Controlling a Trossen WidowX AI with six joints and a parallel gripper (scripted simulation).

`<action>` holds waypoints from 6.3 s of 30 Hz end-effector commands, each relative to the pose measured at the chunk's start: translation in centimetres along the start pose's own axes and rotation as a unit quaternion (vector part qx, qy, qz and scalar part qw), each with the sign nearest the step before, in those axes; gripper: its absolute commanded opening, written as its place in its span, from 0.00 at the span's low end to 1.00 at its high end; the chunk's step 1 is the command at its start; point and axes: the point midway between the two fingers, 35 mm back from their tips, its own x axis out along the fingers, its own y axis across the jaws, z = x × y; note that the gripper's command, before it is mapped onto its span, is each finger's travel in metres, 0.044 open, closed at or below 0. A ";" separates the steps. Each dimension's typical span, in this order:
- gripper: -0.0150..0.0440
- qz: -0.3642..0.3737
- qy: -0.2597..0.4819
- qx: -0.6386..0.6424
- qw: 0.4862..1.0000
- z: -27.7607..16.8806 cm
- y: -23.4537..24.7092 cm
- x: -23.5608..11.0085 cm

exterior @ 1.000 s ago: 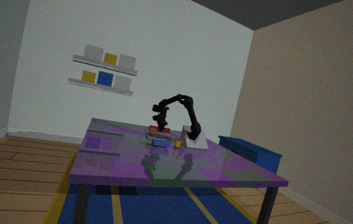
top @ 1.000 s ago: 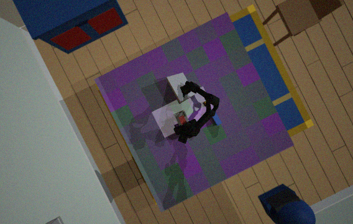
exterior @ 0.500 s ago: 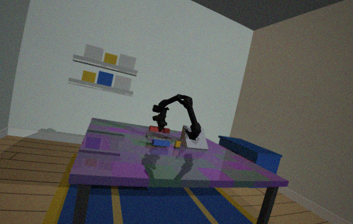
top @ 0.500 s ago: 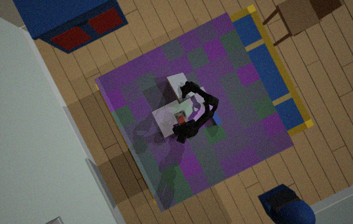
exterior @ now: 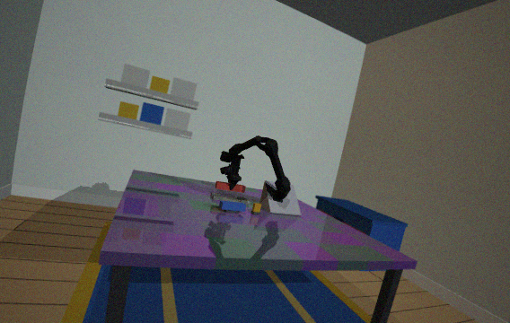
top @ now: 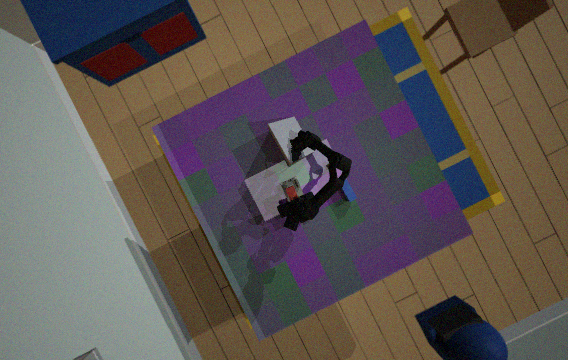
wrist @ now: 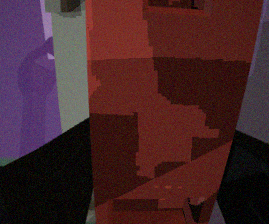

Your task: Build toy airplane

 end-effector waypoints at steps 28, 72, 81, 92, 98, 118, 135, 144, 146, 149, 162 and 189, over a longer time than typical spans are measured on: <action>0.56 -0.003 0.001 -0.001 1.000 0.0 -0.1 3.6; 1.00 -0.004 -0.002 0.001 1.000 0.2 -0.4 -7.1; 1.00 -0.005 -0.002 -0.058 0.998 0.5 -0.3 -6.8; 1.00 -0.018 -0.008 -0.054 0.998 5.7 17.3 -6.3; 1.00 0.002 -0.003 -0.058 0.998 4.5 27.3 -5.0; 1.00 0.004 -0.002 -0.059 0.998 4.3 27.9 0.0; 1.00 0.004 -0.003 -0.059 0.998 4.4 27.9 2.3; 1.00 0.005 -0.003 -0.059 0.998 4.4 27.9 3.8; 1.00 0.005 -0.003 -0.059 0.998 4.3 27.9 4.1; 1.00 0.005 -0.003 -0.059 0.998 4.3 28.0 4.3; 0.55 0.005 -0.003 -0.059 0.998 4.3 28.0 4.3; 0.25 -0.007 -0.002 -0.057 0.998 5.0 27.7 -1.5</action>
